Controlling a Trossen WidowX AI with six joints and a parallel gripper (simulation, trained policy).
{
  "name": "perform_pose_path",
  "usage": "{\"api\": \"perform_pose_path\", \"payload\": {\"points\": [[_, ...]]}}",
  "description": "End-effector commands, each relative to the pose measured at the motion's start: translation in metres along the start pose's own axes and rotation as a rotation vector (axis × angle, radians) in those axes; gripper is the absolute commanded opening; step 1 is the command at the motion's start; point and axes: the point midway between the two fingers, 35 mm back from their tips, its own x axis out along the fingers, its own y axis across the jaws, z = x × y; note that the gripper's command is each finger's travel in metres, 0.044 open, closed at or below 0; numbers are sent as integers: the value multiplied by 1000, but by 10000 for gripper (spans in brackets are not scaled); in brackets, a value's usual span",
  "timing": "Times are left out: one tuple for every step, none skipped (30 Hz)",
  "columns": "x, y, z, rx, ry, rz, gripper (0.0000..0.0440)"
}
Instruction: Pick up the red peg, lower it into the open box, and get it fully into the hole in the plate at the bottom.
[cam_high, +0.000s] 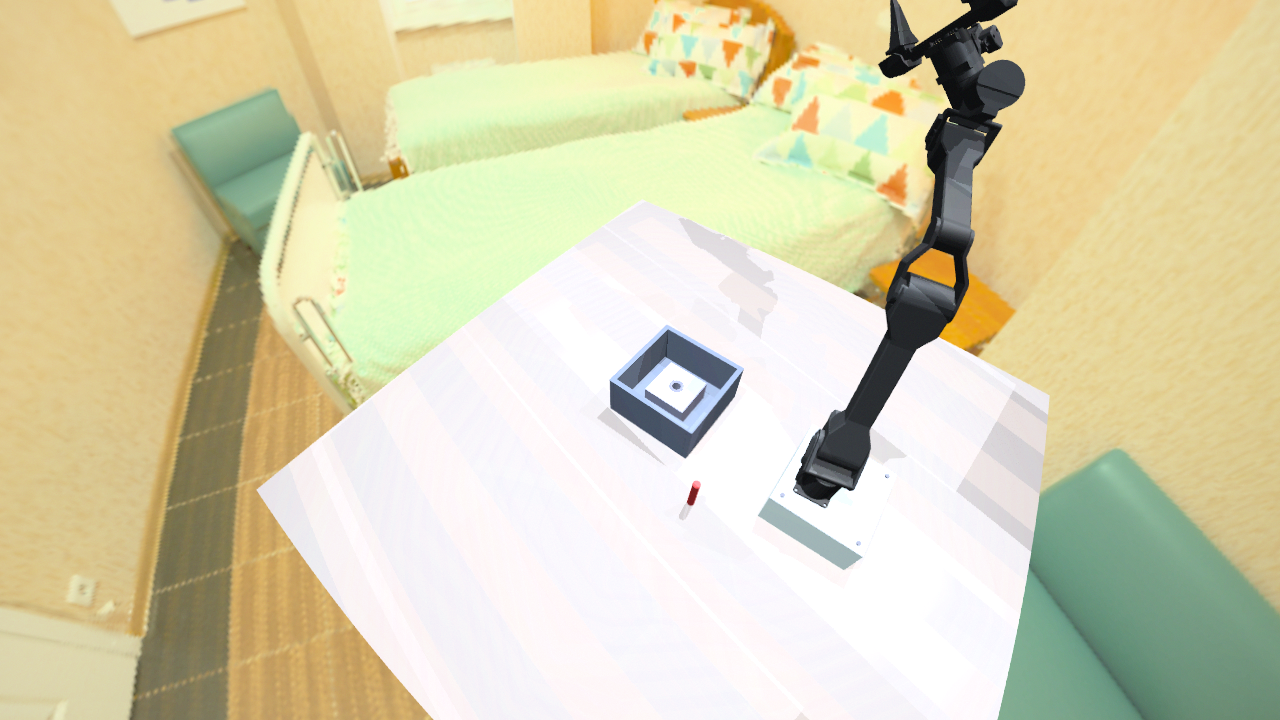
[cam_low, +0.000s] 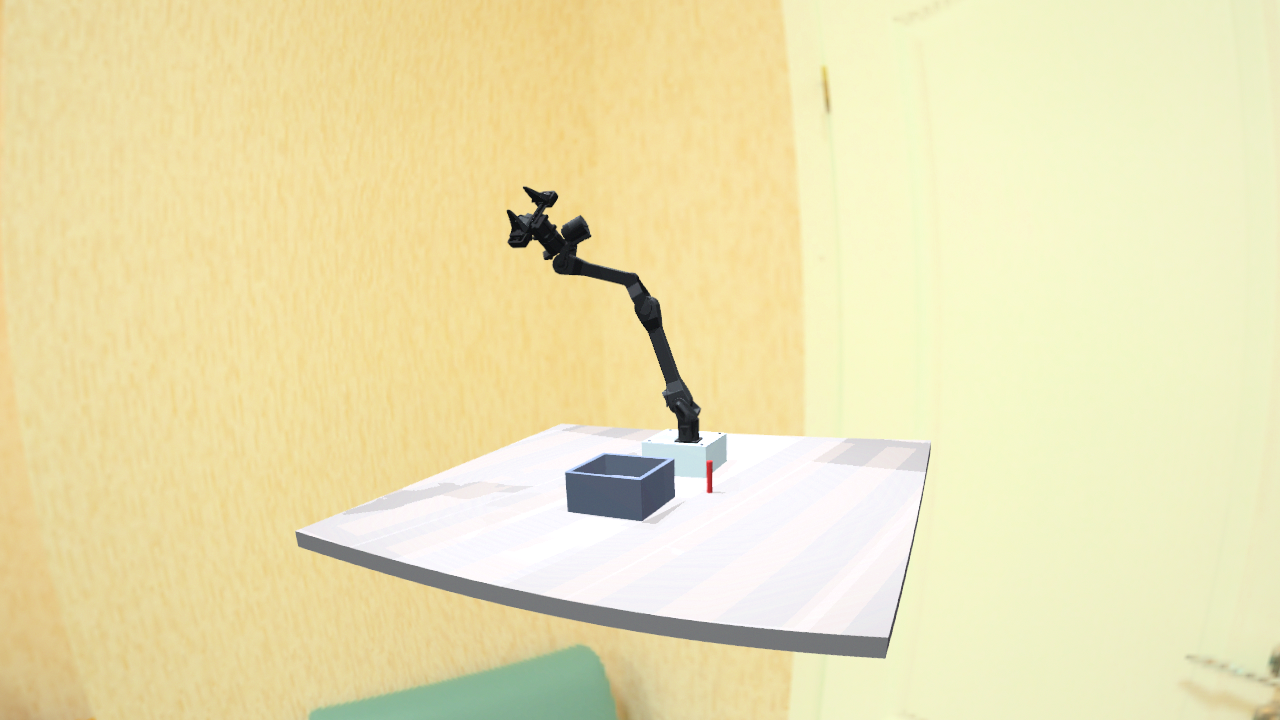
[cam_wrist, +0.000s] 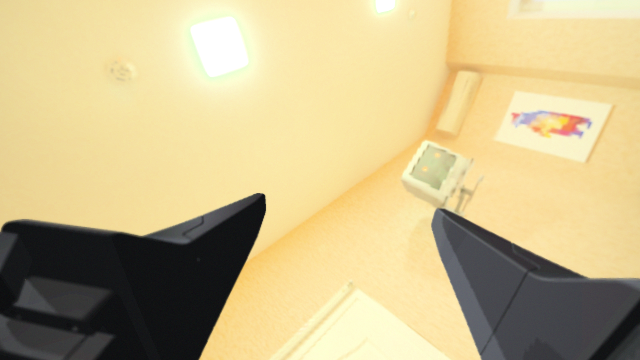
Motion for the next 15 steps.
{"api": "perform_pose_path", "payload": {"points": [[0, -7, 5, 13, -12, -10, 419], [0, -17, 9, 34, -27, -24, 434], [0, -27, 14, 59, -42, -40, 440], [0, -38, 19, 85, -59, -56, 440], [1, -49, 22, 111, -77, -71, 440], [2, -60, 26, 137, -94, -87, 440], [4, -72, 28, 163, -112, -102, 440], [5, -84, 30, 188, -130, -118, 440], [7, -96, 32, 213, -148, -134, 440], [8, -109, 33, 237, -166, -152, 440], [9, -123, 34, 260, -184, -170, 440], [11, -136, 34, 282, -203, -190, 440], [12, -150, 33, 304, -221, -211, 440], [13, -165, 32, 324, -240, -234, 440], [14, -179, 30, 342, -258, -258, 440]]}}
